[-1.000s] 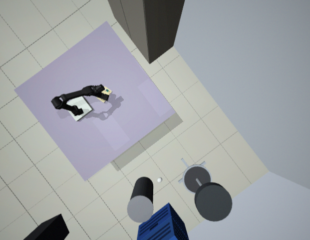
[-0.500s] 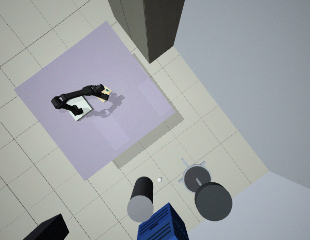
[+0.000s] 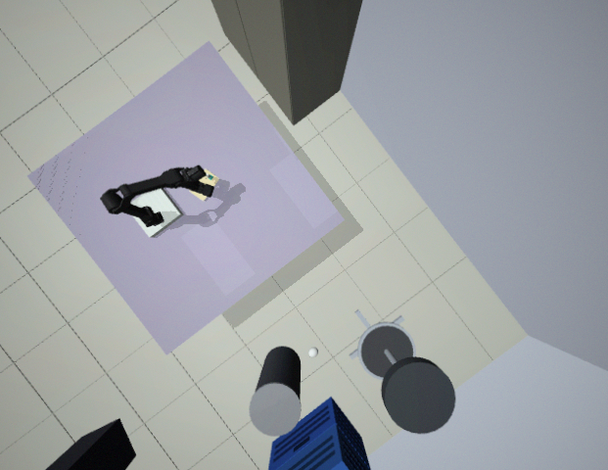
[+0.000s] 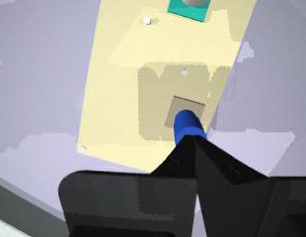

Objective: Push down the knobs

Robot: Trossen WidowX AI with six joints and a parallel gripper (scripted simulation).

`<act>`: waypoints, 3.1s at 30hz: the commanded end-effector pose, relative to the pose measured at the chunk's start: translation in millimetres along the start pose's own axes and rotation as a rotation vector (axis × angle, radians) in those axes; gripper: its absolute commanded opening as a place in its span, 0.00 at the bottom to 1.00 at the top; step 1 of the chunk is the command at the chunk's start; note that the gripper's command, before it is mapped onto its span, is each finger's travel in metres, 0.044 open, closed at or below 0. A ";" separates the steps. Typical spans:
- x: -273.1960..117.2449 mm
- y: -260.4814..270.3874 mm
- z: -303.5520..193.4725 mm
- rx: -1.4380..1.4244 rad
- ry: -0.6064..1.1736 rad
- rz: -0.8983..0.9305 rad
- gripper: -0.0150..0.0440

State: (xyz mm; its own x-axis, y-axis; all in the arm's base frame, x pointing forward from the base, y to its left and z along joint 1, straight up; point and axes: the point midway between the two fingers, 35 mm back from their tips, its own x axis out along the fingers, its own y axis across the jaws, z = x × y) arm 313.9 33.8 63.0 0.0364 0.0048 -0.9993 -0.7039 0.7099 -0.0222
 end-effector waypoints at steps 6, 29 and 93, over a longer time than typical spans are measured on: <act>12.9 -1.0 1.9 0.006 0.008 0.010 0.25; 14.2 -0.9 1.9 0.006 0.008 0.010 0.25; -41.3 1.3 39.6 0.729 -0.060 -0.029 0.25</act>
State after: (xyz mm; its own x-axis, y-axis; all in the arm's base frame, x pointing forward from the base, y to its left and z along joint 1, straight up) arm 337.2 61.4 104.5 0.1039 0.0039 -0.9946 -0.1412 0.9899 -0.0109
